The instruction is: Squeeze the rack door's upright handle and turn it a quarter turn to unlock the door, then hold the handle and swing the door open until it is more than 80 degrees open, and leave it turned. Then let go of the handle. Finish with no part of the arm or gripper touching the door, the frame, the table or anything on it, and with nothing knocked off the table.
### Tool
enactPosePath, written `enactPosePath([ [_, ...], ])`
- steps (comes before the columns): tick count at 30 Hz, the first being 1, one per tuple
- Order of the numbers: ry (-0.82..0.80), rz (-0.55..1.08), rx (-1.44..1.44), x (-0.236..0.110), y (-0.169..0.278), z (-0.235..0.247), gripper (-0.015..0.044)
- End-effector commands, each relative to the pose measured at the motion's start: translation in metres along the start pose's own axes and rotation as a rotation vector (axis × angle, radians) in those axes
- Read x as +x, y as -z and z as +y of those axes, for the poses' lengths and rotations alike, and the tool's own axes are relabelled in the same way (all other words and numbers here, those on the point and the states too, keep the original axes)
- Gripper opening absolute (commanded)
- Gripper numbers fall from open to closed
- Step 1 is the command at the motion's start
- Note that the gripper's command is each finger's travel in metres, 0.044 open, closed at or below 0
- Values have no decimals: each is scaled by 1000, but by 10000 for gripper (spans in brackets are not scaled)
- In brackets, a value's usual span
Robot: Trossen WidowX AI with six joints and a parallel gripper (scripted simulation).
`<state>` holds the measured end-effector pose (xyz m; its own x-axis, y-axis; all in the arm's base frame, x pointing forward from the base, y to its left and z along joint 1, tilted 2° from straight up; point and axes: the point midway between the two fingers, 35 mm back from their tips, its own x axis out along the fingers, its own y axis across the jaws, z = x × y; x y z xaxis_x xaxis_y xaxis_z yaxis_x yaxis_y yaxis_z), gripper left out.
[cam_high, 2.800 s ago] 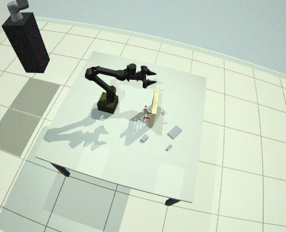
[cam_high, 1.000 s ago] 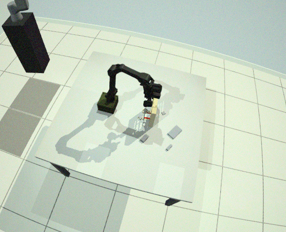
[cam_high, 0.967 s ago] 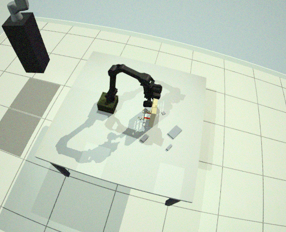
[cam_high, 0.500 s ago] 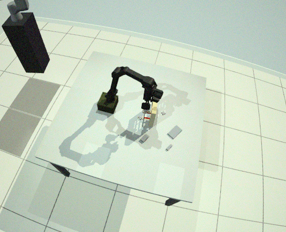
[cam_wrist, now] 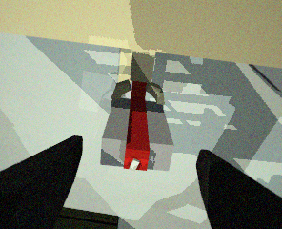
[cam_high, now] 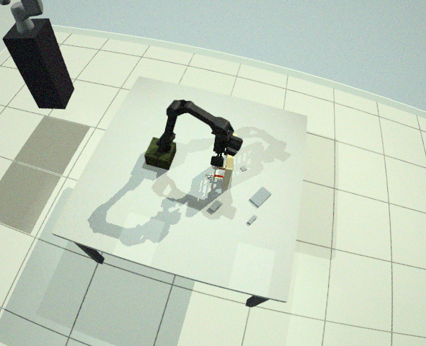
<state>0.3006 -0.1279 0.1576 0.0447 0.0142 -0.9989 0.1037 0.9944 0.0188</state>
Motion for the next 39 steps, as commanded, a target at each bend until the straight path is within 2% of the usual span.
enactPosePath([
  [1, -7, 3, -3, 7, 0, 1, 287],
  [26, -7, 3, -3, 45, 3, 2, 287],
  [32, -7, 3, -3, 45, 3, 2, 130],
  [39, -7, 3, -3, 45, 3, 2, 83],
])
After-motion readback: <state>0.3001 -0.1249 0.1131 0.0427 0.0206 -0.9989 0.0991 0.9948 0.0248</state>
